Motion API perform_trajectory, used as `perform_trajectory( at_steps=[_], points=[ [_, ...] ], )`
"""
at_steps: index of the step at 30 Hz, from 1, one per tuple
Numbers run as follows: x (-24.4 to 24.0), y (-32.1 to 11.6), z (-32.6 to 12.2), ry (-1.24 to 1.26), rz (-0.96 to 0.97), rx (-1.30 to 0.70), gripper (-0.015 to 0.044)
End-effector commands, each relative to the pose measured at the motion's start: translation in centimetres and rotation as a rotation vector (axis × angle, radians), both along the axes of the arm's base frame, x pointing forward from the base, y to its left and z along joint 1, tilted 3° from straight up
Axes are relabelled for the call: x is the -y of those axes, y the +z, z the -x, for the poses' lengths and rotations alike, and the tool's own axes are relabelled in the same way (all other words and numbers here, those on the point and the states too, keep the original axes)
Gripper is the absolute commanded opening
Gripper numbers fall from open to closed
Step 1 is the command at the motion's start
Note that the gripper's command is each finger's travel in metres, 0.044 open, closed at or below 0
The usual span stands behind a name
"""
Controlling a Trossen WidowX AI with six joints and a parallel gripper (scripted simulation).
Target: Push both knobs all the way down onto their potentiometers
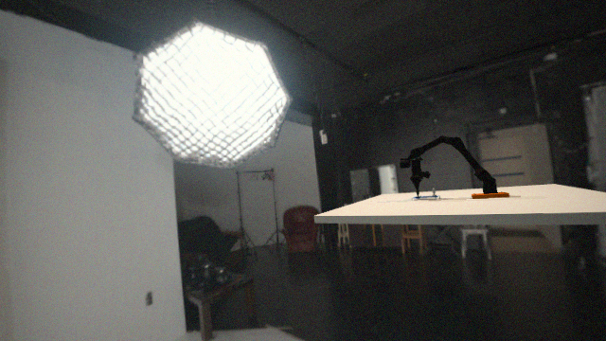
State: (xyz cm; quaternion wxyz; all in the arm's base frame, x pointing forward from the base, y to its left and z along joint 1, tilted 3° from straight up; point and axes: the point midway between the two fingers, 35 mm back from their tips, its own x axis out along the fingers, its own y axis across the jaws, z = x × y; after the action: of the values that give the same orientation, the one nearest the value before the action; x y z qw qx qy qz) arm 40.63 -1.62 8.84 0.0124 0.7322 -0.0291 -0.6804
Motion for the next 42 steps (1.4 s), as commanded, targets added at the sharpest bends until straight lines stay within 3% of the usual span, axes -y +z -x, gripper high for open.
perform_trajectory(
  at_steps=[1, 40, 42],
  points=[
    [0.2, -2.8, -0.5, 0.0, 0.0, -0.032, 0.0],
    [-0.1, 3.0, -0.2, 0.006, -0.002, -0.032, 0.0],
    [-0.1, 2.4, -0.3, 0.002, -0.002, -0.03, 0.0053]
  ],
)
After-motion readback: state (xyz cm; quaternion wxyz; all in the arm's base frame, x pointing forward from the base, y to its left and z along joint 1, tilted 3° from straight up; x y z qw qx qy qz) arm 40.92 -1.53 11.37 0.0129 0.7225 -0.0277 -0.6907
